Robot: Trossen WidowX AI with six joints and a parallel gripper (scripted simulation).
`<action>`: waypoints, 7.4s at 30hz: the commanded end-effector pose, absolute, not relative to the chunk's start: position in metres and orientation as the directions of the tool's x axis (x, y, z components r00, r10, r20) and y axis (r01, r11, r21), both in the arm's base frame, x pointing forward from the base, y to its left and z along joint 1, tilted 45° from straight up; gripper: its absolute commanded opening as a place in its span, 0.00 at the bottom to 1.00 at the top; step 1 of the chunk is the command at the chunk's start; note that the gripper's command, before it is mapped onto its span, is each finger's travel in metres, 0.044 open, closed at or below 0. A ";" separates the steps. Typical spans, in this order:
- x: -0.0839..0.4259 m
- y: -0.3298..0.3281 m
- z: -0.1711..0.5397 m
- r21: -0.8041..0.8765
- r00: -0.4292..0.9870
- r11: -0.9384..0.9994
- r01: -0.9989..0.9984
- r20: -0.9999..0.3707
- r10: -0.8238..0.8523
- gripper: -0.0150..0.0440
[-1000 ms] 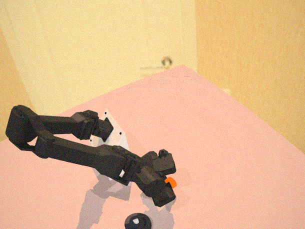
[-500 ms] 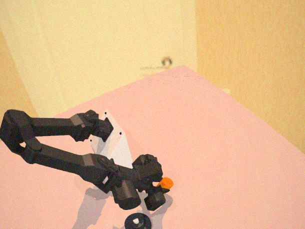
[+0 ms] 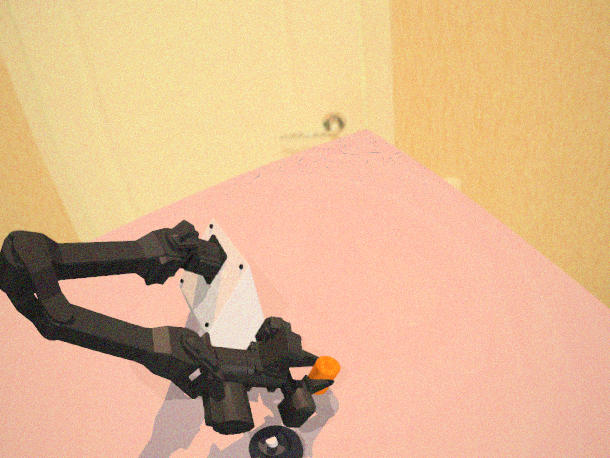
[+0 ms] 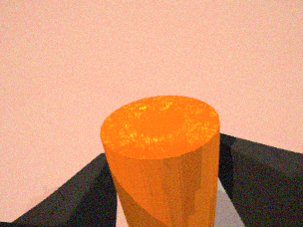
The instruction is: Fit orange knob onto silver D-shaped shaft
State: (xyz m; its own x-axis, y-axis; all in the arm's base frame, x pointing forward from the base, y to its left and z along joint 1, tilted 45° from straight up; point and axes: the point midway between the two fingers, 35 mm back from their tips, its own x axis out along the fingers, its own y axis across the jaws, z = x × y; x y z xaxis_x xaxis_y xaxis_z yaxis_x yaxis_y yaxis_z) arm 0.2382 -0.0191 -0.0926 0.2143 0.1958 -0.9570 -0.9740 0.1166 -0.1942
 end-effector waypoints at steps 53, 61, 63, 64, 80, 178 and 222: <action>0.235 0.038 -0.035 -0.196 0.215 0.115 -0.974 -0.958 0.190 1.00; 0.224 0.038 -0.045 -0.035 0.009 0.198 -0.979 -0.991 -0.130 1.00; 0.222 0.038 -0.043 -0.033 -0.034 0.217 -0.976 -0.955 -0.295 1.00; 0.222 0.039 -0.040 -0.047 -0.040 0.217 -0.975 -0.925 -0.378 1.00; 0.233 0.052 -0.019 -0.195 0.062 0.115 -0.974 -0.717 -0.694 1.00; 0.242 0.045 -0.041 -0.200 0.064 0.122 -0.972 -0.726 -0.685 0.25; 0.235 0.143 0.011 -0.607 0.661 -0.342 -0.717 -0.438 -0.609 0.25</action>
State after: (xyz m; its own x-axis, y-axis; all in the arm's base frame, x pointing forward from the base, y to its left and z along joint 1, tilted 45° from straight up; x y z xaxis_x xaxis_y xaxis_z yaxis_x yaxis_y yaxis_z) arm 0.2351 0.1339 0.0086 0.6024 -0.6359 -0.4825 -0.7681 -0.2972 -0.5672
